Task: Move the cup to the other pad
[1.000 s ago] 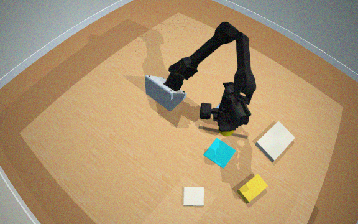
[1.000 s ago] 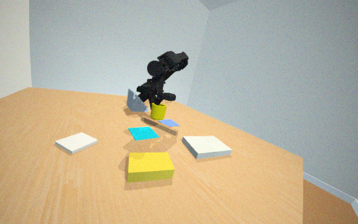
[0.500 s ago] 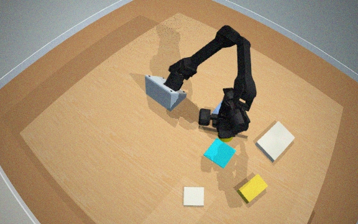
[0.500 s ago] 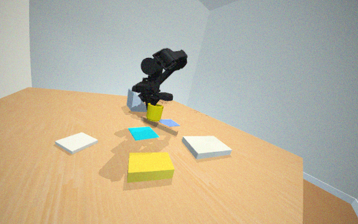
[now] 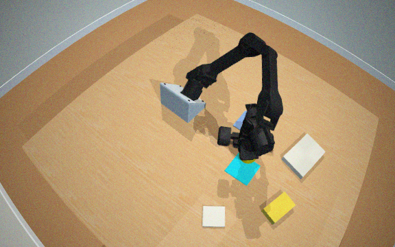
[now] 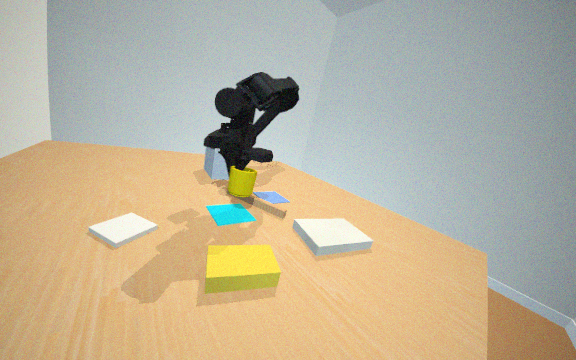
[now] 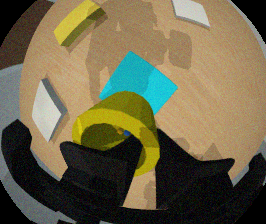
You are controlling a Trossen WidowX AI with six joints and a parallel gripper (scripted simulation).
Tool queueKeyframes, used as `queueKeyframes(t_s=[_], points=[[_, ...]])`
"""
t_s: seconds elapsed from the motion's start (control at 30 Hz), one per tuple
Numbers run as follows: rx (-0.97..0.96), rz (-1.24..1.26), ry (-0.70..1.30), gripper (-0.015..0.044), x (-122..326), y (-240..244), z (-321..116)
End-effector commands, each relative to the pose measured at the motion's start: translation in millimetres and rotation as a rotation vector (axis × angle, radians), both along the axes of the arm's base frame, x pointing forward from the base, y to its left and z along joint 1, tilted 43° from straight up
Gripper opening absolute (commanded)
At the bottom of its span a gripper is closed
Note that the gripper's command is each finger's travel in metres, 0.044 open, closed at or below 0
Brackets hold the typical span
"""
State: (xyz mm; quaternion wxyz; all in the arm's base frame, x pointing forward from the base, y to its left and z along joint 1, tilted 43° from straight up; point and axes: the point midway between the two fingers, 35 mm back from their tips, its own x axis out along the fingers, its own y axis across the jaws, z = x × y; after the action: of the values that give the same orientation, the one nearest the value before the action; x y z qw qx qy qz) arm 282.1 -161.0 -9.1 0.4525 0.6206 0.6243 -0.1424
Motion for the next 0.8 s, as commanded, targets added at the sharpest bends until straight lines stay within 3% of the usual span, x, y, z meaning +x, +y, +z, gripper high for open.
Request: queueKeyframes(t_s=[0.0,0.77], points=[[-0.003,0.005,0.002,0.0,1.8,-6.2,-5.3],[-0.004,0.005,0.001,0.0,9.8,-1.3,-30.9]])
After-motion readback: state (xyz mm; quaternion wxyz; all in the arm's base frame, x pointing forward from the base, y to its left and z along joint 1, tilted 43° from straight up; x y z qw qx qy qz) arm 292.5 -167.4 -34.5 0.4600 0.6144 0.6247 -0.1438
